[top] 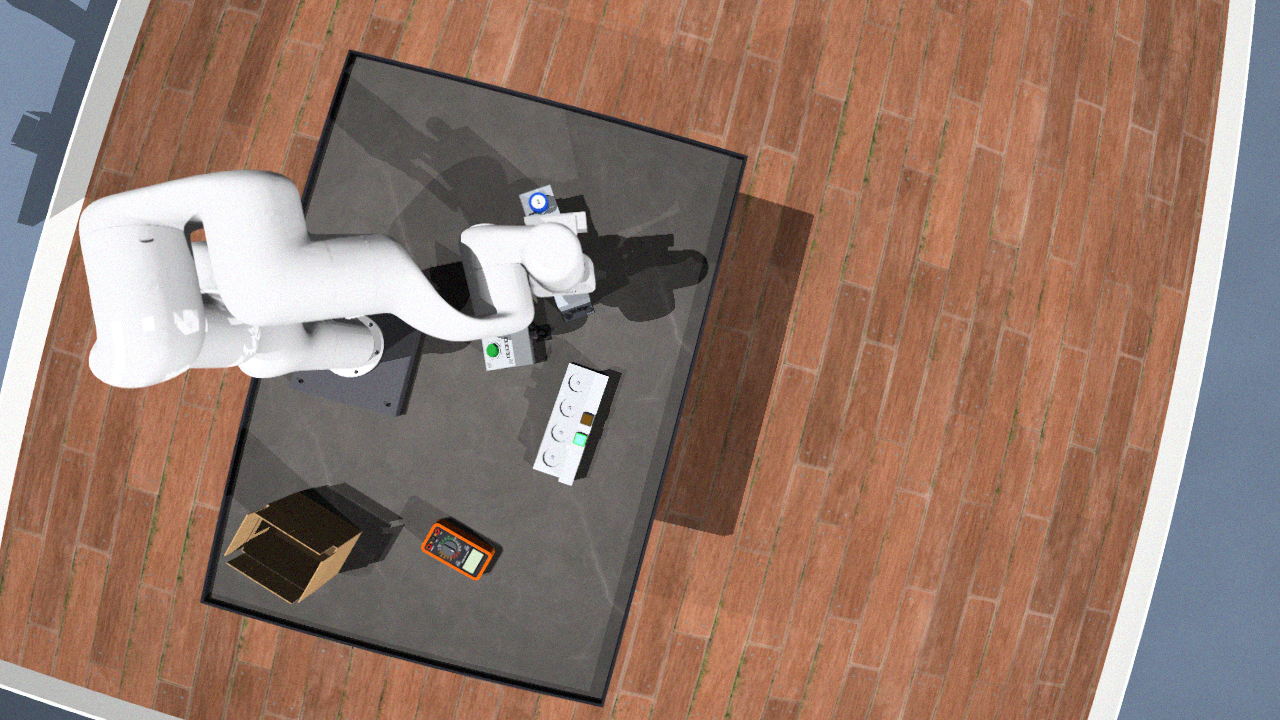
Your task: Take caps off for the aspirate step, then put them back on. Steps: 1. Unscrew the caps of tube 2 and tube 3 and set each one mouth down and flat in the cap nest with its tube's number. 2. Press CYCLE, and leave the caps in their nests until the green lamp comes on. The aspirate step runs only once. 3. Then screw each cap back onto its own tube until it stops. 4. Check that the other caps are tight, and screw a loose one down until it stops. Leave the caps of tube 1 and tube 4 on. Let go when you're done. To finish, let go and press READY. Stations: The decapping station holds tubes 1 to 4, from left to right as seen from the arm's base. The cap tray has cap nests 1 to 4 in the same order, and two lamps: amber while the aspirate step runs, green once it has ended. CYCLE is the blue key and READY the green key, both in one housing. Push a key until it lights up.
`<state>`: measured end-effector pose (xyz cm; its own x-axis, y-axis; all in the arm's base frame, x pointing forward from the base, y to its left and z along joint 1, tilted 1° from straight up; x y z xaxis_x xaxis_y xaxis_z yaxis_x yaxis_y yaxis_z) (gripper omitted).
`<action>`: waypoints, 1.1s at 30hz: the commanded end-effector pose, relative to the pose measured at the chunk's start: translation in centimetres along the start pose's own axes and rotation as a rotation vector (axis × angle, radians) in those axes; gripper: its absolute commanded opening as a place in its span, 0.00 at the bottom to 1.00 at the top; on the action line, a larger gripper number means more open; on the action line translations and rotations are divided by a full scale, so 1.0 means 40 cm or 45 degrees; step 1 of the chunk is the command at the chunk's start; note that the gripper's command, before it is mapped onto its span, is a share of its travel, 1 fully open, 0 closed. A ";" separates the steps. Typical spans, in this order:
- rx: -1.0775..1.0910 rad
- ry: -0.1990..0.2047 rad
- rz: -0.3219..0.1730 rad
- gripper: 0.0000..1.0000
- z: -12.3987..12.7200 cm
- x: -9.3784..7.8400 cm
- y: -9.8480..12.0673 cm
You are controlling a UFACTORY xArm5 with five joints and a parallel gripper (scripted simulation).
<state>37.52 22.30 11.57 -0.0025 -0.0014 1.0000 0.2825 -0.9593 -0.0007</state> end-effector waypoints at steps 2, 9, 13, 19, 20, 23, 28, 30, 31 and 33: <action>0.000 0.010 -0.013 0.46 0.004 0.023 -0.002; 0.000 0.010 -0.013 0.46 0.003 0.076 -0.002; 0.000 0.010 -0.013 0.46 0.003 0.106 -0.002; 0.076 0.010 -0.014 0.00 -0.013 0.114 0.011; 0.076 0.010 -0.014 0.00 -0.029 0.114 0.024; 0.076 0.010 -0.014 0.00 -0.076 0.114 0.063; 0.076 0.010 -0.014 0.00 -0.113 0.114 0.093; 0.076 0.010 -0.014 0.00 -0.113 0.114 0.093; 0.076 0.010 -0.014 0.00 -0.113 0.114 0.093; 0.076 0.010 -0.014 0.00 -0.142 0.097 0.118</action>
<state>34.26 17.51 15.95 -0.0042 -0.0021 1.0000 0.3390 -0.9408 -0.0006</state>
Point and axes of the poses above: the point where the finger pads meet when closed, its own x axis back along the fingers, its own z axis across the jaws, y = z × x, the point moved 1 cm from there along x, back along the fingers, and after that the axes turned 6 degrees about -x, right-handed, at the moved point
